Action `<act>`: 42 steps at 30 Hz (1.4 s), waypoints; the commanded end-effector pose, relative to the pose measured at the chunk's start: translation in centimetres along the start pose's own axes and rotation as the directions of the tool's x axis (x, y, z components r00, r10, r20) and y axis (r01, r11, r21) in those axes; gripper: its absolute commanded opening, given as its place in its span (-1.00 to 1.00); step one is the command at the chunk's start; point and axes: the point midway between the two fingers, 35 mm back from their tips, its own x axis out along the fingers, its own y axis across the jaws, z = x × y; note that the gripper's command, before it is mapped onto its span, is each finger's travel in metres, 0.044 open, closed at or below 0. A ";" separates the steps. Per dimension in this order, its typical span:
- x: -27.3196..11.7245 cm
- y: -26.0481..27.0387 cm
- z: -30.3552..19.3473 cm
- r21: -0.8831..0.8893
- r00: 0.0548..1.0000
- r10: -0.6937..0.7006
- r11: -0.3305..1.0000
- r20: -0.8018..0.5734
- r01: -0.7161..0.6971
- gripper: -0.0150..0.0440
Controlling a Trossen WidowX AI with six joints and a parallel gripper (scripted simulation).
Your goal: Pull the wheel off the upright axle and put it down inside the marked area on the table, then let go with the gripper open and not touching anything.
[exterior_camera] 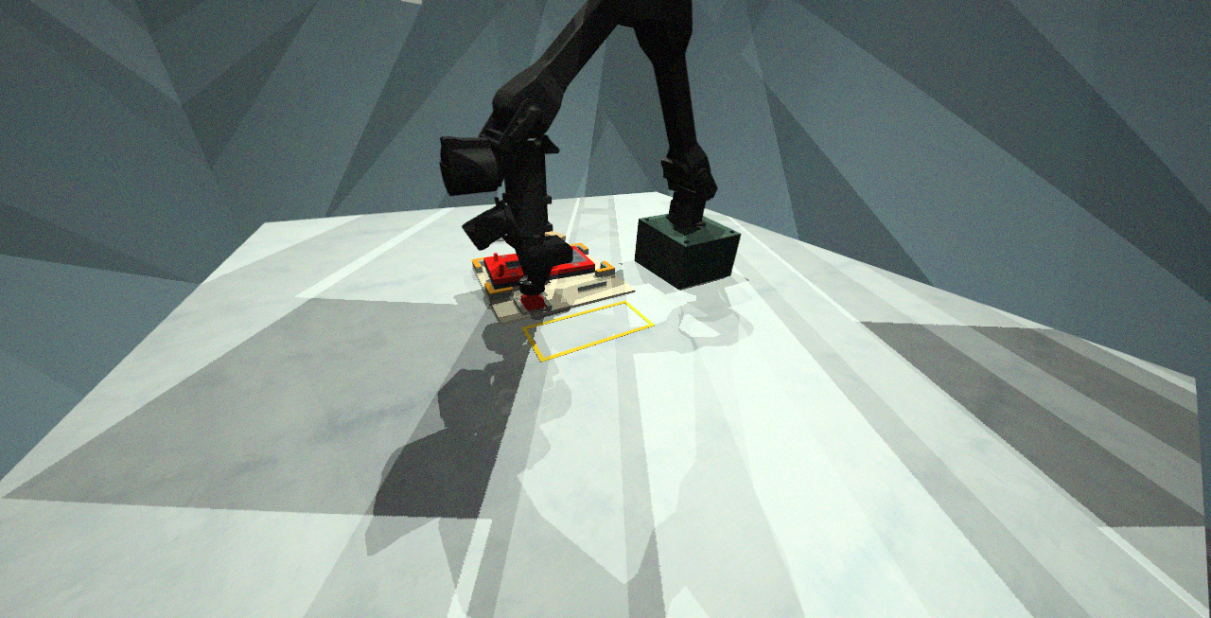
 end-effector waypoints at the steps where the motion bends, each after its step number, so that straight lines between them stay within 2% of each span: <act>1: -1.1 0.0 0.0 0.000 1.000 0.001 1.000 0.009 -0.001 -0.49; 42: -2.4 -0.1 0.0 0.001 1.000 0.003 1.000 0.012 -0.003 -0.49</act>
